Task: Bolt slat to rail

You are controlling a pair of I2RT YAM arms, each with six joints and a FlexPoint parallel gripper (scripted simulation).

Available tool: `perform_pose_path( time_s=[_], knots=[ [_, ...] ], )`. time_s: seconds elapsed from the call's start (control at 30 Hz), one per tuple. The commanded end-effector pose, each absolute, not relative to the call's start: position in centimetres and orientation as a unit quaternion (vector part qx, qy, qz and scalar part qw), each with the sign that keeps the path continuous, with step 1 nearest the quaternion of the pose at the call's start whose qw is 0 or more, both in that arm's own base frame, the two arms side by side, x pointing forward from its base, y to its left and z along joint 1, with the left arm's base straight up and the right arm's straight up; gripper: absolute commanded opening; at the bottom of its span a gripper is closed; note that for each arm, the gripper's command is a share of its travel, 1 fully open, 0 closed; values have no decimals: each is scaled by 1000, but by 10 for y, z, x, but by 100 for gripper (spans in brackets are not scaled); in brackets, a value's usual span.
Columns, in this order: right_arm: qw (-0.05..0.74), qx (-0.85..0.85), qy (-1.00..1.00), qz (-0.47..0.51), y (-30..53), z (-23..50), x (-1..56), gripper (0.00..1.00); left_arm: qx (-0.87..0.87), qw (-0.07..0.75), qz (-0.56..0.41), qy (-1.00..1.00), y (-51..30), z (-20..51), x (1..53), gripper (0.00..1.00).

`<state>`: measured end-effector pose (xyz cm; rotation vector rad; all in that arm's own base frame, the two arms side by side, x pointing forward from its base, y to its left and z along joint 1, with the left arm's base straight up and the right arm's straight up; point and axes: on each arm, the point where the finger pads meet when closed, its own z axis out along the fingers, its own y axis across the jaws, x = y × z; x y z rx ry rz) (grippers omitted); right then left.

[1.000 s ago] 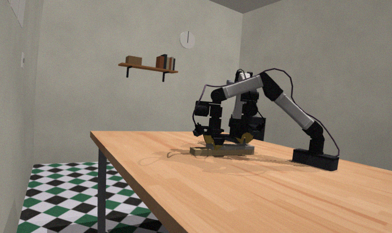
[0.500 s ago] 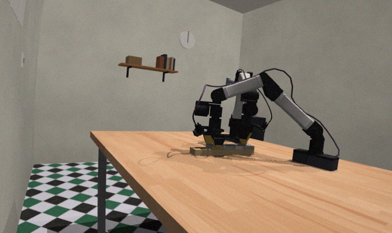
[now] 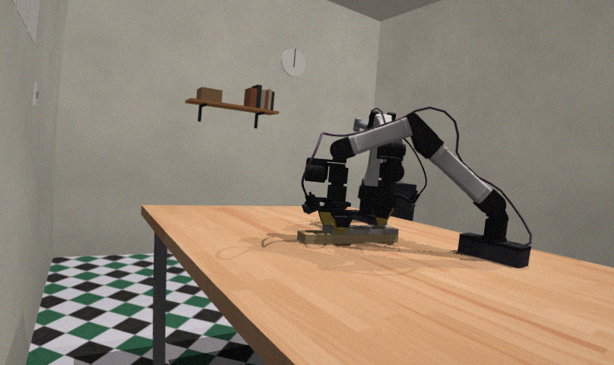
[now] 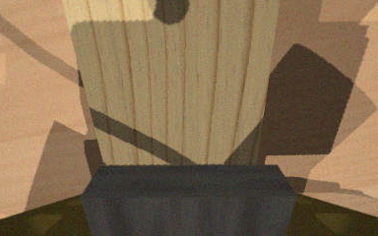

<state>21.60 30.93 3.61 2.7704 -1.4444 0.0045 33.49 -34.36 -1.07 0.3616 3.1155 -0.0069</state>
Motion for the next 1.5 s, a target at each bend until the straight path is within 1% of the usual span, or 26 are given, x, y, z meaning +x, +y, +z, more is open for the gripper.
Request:
perform_pose_path(
  time_s=[0.0, 0.13, 0.17, 1.47],
  knots=[
    [-17, 888, -459, -3, 316, 56, 220, 36, 117, 10, -8, 993, -345, -4, 338, 67],
    [-17, 888, -460, -3, 316, 56, 220, 36, 117, 10, -8, 993, -345, -4, 338, 67],
    [-5, 887, -461, 0, 313, 44, 219, 36, 117, 10, -8, 993, -345, -4, 338, 67],
    [-5, 887, -461, 0, 314, 36, 219, 36, 117, 10, -8, 993, -345, -4, 338, 67]
  ],
)
